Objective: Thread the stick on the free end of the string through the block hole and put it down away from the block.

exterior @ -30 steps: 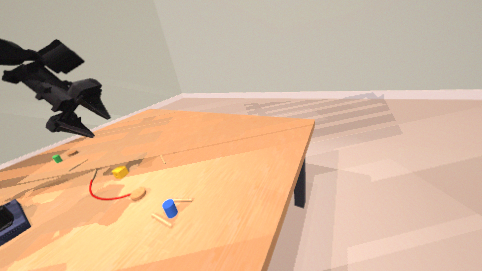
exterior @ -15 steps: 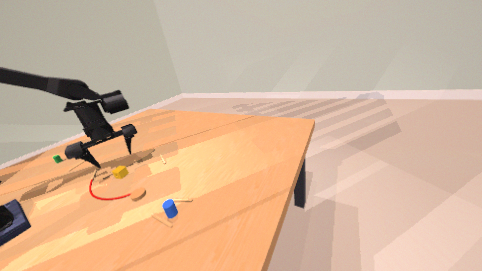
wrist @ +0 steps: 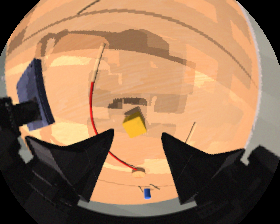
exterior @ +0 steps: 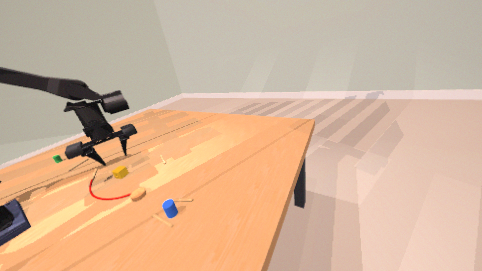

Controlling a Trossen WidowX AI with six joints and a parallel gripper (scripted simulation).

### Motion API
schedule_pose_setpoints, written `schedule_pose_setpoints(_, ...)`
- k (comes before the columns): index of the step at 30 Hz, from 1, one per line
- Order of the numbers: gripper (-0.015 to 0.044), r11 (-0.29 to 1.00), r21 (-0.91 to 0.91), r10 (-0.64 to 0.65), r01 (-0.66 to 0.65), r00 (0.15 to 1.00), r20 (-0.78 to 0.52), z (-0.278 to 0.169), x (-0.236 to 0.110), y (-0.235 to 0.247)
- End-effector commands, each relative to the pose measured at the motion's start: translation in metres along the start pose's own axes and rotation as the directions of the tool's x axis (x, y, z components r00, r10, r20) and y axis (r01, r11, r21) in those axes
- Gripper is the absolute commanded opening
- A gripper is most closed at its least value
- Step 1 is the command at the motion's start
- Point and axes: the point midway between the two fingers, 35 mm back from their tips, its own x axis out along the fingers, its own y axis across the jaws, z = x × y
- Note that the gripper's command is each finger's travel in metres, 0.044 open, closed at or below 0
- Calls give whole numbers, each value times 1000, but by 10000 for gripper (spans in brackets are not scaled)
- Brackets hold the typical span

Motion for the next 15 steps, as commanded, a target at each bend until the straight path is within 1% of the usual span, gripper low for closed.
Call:
schedule_pose_setpoints(1, 243, 1000, 1, 0, 0, 1000, 0, 0, 0, 0)
schedule_pose_setpoints(8, 243, 1000, 1, 0, 0, 1000, 0, 0, 0, 0)
schedule_pose_setpoints(15, 60, 1000, 0, 0, 0, 1000, 0, 0, 0, 0)
